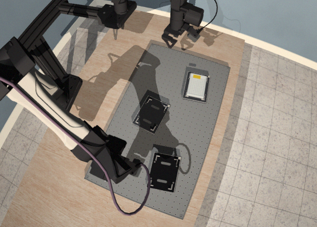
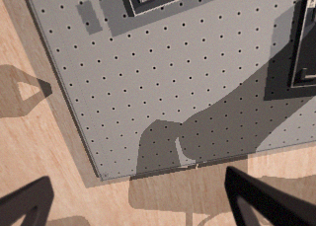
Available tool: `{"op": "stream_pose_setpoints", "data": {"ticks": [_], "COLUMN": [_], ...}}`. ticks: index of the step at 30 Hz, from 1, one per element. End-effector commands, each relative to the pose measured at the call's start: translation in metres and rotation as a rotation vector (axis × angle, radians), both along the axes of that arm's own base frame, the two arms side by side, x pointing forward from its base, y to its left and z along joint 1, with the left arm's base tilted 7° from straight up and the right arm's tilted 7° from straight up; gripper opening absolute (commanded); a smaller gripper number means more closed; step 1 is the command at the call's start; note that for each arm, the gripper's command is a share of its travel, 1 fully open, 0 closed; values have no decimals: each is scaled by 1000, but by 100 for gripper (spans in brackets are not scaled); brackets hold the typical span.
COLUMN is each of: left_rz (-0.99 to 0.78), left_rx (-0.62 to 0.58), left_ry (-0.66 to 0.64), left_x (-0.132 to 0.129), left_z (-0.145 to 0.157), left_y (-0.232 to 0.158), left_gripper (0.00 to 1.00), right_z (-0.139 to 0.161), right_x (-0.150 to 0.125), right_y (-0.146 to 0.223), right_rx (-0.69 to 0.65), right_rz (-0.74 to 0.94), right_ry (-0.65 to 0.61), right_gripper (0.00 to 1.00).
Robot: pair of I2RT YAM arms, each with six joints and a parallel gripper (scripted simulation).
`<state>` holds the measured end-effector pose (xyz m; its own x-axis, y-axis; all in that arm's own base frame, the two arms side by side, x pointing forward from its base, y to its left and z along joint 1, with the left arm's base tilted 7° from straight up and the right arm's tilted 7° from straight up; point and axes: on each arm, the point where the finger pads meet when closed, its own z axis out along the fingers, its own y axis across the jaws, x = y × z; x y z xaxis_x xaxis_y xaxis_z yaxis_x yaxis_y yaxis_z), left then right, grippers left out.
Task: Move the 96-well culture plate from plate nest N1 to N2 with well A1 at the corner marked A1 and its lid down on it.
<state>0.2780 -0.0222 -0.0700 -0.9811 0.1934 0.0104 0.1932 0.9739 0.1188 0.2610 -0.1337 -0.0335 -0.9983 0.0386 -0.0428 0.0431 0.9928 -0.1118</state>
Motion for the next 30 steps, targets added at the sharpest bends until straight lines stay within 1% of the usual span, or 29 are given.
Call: {"op": "stream_pose_setpoints", "data": {"ticks": [1,2,4,7,9,10,30], "left_rz": [141,174,176,172,167,167,164], "left_rx": [-14,-15,-15,-15,-22,-23,-23], "left_ry": [-45,-48,-48,-47,-77,-80,-82], "left_x": [-6,-10,-18,-19,-8,-7,-7], "left_z": [17,19,24,25,29,29,29], "left_y": [3,4,7,7,4,4,4], "left_gripper": [100,100,100,100,100,100,100], "right_z": [3,3,3,3,3,3,3], "right_x": [3,3,3,3,3,3,3], "right_y": [0,0,0,0,0,0,0], "right_rx": [-3,-3,-3,-3,-3,-3,-3], "right_rz": [11,11,11,11,11,11,11], "right_ry": [-9,-9,-9,-9,-9,-9,-9], "right_gripper": [100,100,100,100,100,100,100]}}
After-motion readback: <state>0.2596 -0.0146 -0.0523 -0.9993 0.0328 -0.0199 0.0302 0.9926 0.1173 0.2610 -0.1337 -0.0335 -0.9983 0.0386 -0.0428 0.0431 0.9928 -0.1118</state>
